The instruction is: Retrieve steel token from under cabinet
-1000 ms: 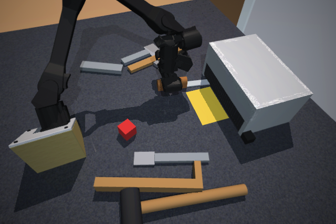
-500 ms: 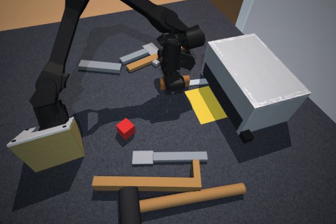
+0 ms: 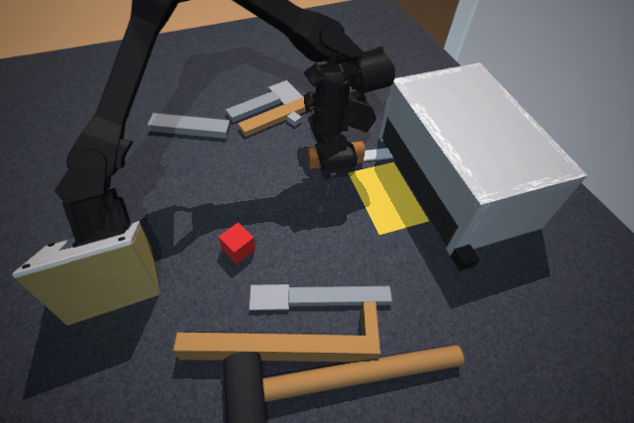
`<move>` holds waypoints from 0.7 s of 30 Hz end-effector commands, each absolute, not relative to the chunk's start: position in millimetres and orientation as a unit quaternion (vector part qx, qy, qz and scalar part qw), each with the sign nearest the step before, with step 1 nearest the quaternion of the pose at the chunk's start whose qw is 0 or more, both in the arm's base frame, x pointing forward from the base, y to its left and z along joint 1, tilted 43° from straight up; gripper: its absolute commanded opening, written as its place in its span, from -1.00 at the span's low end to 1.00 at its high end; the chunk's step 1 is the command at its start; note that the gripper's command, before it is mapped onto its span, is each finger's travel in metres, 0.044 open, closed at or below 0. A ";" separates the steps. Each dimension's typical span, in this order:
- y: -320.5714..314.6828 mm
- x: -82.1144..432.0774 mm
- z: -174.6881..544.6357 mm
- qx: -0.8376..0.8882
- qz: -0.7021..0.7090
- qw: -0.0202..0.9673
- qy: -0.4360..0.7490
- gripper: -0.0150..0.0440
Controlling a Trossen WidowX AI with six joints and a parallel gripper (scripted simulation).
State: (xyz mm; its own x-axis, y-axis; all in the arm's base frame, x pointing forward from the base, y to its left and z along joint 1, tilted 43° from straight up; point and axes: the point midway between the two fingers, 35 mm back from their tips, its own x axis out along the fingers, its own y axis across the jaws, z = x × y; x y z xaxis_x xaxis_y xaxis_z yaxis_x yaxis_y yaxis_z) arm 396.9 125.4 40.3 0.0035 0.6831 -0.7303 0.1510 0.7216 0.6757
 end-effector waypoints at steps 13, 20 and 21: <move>118.0 405.5 31.9 0.310 0.211 0.638 0.673 -0.49; 113.1 404.4 26.9 0.310 0.210 0.638 0.673 -0.49; 112.4 404.3 26.3 0.310 0.210 0.638 0.673 -0.49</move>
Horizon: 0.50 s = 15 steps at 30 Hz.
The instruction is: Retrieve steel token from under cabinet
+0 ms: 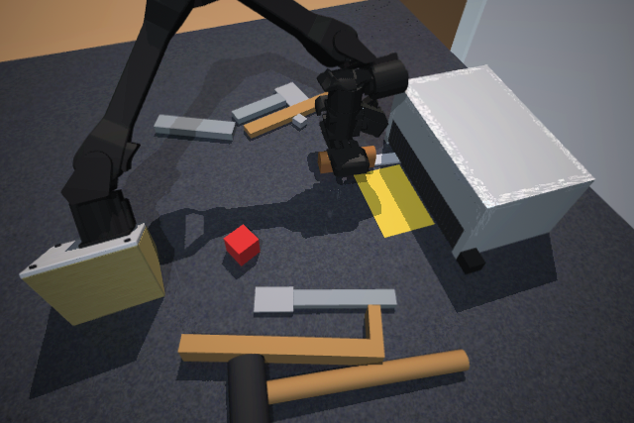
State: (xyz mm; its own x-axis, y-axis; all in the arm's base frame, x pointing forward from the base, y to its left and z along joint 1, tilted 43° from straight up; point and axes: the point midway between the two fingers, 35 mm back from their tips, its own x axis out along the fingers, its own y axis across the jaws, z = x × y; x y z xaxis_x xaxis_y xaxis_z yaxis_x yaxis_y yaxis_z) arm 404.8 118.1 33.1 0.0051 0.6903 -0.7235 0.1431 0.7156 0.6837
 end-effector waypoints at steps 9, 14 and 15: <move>106.7 403.0 20.9 0.309 0.210 0.638 0.673 -0.49; 106.5 402.9 20.8 0.309 0.210 0.638 0.673 -0.49; 106.5 402.9 20.8 0.309 0.210 0.638 0.673 -0.49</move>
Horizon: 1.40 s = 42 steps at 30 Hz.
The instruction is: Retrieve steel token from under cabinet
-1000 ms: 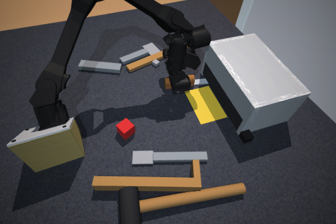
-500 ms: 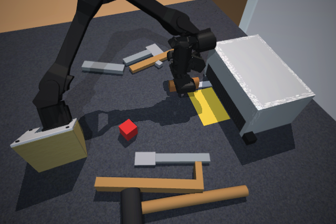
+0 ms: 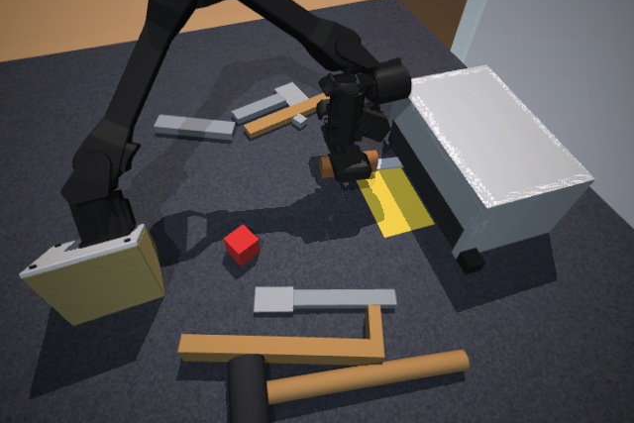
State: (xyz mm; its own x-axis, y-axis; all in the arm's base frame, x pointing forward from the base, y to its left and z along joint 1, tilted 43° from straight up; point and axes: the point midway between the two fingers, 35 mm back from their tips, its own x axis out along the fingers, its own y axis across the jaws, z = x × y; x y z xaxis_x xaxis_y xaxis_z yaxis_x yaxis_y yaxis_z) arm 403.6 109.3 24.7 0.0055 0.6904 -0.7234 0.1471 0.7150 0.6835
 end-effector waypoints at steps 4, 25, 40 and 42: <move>106.6 402.9 20.6 0.309 0.210 0.638 0.673 -0.49; 109.8 386.7 23.5 0.310 0.210 0.637 0.674 -0.49; 111.8 372.8 25.2 0.310 0.210 0.637 0.674 -0.49; 112.1 370.9 25.4 0.310 0.210 0.637 0.674 -0.49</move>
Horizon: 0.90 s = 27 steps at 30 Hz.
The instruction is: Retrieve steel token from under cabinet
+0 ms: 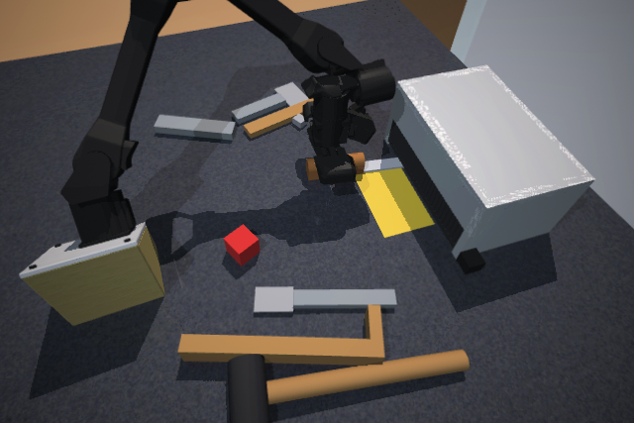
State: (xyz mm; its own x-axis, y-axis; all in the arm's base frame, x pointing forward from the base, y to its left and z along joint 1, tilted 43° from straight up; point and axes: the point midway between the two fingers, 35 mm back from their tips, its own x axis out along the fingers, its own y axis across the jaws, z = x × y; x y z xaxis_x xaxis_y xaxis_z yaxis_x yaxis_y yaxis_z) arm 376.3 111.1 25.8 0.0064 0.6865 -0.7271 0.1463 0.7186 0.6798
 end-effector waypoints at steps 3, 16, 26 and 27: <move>112.5 368.0 25.8 0.310 0.210 0.637 0.674 -0.49; 114.3 355.4 27.3 0.310 0.210 0.636 0.674 -0.49; 115.8 345.3 28.5 0.310 0.210 0.636 0.675 -0.49; 116.0 344.3 28.6 0.310 0.210 0.636 0.675 -0.49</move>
State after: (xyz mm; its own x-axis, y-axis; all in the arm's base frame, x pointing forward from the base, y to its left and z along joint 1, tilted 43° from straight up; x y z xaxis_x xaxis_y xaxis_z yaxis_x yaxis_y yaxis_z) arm 350.1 114.9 28.9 0.0052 0.6864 -0.7272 0.1475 0.7187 0.6795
